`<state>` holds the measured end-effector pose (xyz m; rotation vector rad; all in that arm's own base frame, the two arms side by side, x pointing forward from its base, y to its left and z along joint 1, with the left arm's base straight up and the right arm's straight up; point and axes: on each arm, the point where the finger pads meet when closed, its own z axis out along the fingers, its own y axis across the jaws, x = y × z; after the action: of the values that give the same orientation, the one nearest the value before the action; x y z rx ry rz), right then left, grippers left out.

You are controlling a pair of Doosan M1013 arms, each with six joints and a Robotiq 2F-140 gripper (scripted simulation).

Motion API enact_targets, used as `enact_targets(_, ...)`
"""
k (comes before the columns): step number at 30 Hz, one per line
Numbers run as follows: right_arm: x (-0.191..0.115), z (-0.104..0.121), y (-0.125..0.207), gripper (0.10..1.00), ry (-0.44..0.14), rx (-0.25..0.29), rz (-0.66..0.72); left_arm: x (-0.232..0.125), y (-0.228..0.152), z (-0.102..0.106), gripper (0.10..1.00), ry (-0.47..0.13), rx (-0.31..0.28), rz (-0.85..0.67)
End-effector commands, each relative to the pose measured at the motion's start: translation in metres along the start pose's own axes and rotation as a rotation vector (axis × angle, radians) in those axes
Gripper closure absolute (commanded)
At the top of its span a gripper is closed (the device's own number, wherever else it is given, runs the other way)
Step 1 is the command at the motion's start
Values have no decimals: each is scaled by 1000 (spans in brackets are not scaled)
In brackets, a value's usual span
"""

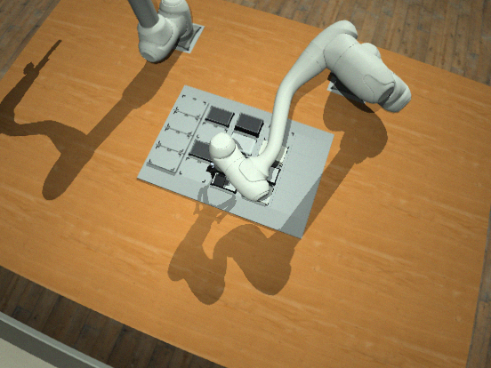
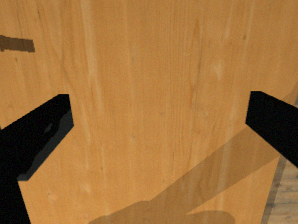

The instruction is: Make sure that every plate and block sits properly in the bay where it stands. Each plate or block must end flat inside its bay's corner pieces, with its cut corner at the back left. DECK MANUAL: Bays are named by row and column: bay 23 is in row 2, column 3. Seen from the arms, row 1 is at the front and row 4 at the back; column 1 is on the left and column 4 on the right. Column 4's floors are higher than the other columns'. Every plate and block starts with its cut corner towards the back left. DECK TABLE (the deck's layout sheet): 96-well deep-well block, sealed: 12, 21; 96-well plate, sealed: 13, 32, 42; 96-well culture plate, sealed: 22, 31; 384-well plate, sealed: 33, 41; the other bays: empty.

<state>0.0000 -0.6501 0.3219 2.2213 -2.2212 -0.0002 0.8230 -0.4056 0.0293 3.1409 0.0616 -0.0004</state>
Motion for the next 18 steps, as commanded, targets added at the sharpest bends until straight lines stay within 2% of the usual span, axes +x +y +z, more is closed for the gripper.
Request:
enact_targets(1, 0, -1, 0, 98, 1, 0, 0, 1, 0, -1, 999, 2, -1, 0)
enact_targets(16, 0, -1, 0, 98, 1, 0, 0, 1, 0, -1, 999, 2, -1, 0)
enact_targets(17, 0, -1, 0, 98, 1, 0, 0, 1, 0, -1, 205, 2, -1, 0)
enact_targets(18, 0, -1, 0, 98, 1, 0, 0, 1, 0, 0, 205, 2, -1, 0)
